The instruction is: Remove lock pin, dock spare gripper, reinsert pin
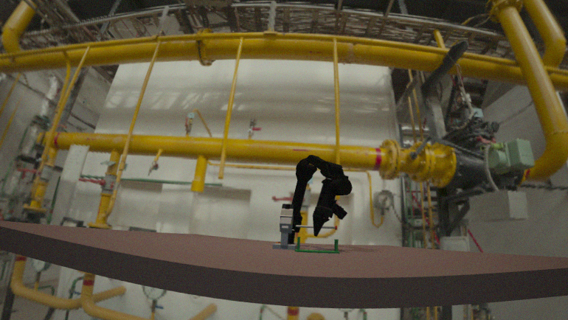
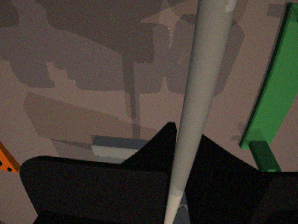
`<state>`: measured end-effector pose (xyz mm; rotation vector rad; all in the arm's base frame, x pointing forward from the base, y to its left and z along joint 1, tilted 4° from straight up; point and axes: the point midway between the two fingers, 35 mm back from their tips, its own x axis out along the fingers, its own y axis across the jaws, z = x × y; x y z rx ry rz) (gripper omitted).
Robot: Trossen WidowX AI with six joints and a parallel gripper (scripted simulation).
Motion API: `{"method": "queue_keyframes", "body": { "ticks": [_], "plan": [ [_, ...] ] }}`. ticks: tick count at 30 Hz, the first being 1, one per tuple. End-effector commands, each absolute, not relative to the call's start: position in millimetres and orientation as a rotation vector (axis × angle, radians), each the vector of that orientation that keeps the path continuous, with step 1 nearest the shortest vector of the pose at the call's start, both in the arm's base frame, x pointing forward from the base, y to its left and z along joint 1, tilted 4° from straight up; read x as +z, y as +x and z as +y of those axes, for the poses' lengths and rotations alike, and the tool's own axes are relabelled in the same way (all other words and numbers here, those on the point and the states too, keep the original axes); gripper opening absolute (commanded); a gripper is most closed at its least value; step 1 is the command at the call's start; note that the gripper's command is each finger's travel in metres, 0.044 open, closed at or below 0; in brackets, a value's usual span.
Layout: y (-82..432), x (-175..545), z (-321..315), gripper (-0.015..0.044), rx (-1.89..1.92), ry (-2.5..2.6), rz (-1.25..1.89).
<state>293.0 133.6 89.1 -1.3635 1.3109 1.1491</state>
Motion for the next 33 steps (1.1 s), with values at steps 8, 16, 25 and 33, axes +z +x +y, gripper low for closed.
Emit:
{"method": "queue_keyframes", "body": {
  "ticks": [8, 16, 25, 33],
  "plan": [
    [294.0, 90.3, 126.4, 0.0000, 1.147, -1.357, 1.314],
    [293.3, 88.0, 120.4, 0.0000, 1.148, -1.355, 1.317],
    [294.1, 88.4, 113.9, 0.0000, 1.151, -1.353, 1.319],
    [294.0, 87.2, 107.5, 0.0000, 1.154, -1.352, 1.322]
  ]
}}
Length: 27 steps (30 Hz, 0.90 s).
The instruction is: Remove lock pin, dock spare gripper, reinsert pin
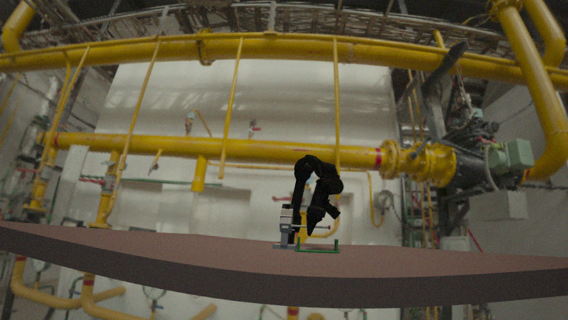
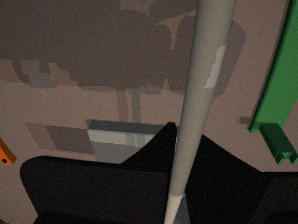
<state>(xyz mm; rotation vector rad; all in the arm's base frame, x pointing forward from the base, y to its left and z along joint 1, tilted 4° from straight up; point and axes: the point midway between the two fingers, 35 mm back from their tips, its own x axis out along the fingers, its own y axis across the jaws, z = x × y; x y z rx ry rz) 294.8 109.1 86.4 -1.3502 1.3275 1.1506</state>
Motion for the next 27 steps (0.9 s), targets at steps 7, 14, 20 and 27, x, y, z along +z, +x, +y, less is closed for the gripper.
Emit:
{"method": "queue_keyframes", "body": {
  "ticks": [7, 14, 20, 27],
  "plan": [
    [294.5, 86.9, 101.4, 0.0000, 1.156, -1.351, 1.324],
    [294.9, 86.2, 95.8, 0.0000, 1.159, -1.350, 1.326],
    [295.1, 85.8, 91.4, 0.0000, 1.161, -1.349, 1.327],
    [295.5, 85.3, 85.8, 0.0000, 1.164, -1.348, 1.329]
  ]
}}
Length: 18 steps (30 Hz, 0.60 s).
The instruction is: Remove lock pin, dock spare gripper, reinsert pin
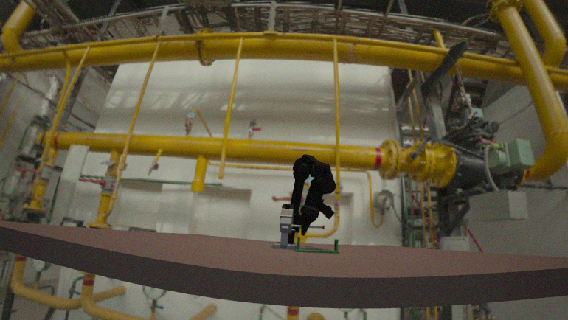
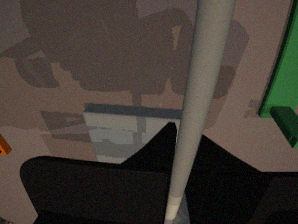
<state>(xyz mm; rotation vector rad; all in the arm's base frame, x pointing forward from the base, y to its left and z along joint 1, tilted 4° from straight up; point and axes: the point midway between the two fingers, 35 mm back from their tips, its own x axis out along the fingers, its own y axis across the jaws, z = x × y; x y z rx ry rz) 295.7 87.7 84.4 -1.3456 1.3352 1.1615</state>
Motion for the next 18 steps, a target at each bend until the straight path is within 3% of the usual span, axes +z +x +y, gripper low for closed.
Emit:
{"method": "queue_keyframes", "body": {
  "ticks": [1, 18],
  "plan": [
    [295.6, 85.2, 85.0, 0.0000, 1.164, -1.348, 1.330],
    [296.5, 84.0, 71.2, 0.0000, 1.172, -1.345, 1.336]
  ]
}}
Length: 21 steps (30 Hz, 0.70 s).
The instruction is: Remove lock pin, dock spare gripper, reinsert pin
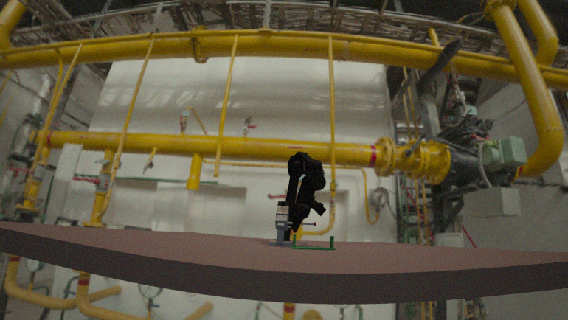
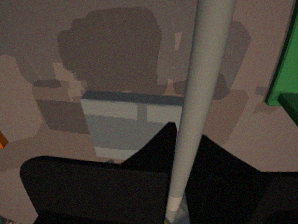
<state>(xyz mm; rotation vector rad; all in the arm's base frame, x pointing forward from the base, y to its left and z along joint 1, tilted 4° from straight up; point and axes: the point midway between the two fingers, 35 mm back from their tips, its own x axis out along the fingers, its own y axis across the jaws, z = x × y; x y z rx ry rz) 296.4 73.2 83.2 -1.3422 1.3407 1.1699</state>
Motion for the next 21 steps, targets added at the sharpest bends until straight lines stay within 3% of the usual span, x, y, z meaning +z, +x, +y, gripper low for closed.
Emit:
{"method": "queue_keyframes", "body": {
  "ticks": [1, 8, 16, 21],
  "plan": [
    [296.5, 83.9, 70.0, 0.0000, 1.172, -1.345, 1.336],
    [296.8, 83.5, 65.8, 0.0000, 1.175, -1.344, 1.338],
    [296.6, 82.6, 67.1, 0.0200, 1.174, -1.340, 1.344],
    [296.6, 83.2, 67.5, 0.0200, 1.174, -1.340, 1.344]
  ]
}}
